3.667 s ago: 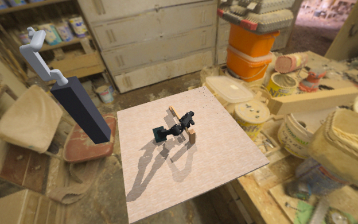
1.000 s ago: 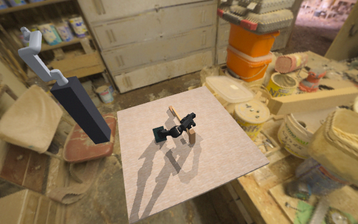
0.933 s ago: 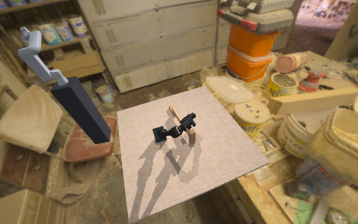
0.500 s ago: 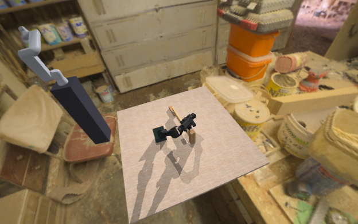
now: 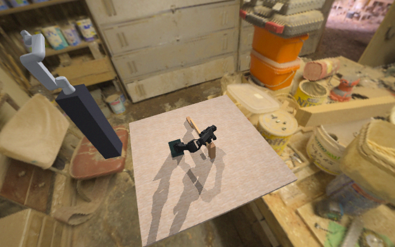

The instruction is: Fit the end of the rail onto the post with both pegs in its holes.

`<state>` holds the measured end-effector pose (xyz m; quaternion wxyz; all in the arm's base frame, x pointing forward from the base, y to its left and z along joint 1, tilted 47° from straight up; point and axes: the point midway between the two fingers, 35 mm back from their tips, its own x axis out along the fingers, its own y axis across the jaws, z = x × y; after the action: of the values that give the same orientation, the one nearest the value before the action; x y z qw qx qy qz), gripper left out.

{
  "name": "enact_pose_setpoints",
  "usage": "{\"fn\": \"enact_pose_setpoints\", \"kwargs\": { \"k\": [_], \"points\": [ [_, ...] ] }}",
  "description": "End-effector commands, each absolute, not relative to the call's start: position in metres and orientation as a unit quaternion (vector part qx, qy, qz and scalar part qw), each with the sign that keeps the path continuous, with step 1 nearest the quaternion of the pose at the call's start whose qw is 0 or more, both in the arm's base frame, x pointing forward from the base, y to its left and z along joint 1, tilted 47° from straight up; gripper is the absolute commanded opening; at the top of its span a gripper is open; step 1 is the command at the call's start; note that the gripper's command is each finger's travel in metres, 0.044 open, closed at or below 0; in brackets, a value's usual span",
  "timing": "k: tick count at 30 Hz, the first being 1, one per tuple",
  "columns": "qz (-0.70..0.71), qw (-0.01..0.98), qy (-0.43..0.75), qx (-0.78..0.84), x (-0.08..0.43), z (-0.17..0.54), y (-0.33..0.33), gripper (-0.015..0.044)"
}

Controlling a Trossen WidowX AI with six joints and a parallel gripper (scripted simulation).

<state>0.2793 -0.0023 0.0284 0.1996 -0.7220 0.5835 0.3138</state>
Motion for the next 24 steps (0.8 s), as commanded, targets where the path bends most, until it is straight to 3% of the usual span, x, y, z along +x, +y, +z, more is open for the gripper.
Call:
{"fn": "enact_pose_setpoints", "kwargs": {
  "k": [1, 24],
  "points": [
    [0.314, 0.2, 0.581, -0.723, 0.2802, 0.0312, -0.0024, 0.0],
    [0.314, 0.2, 0.582, -0.723, 0.2819, 0.0368, -0.0073, 0.0]
  ]
}}
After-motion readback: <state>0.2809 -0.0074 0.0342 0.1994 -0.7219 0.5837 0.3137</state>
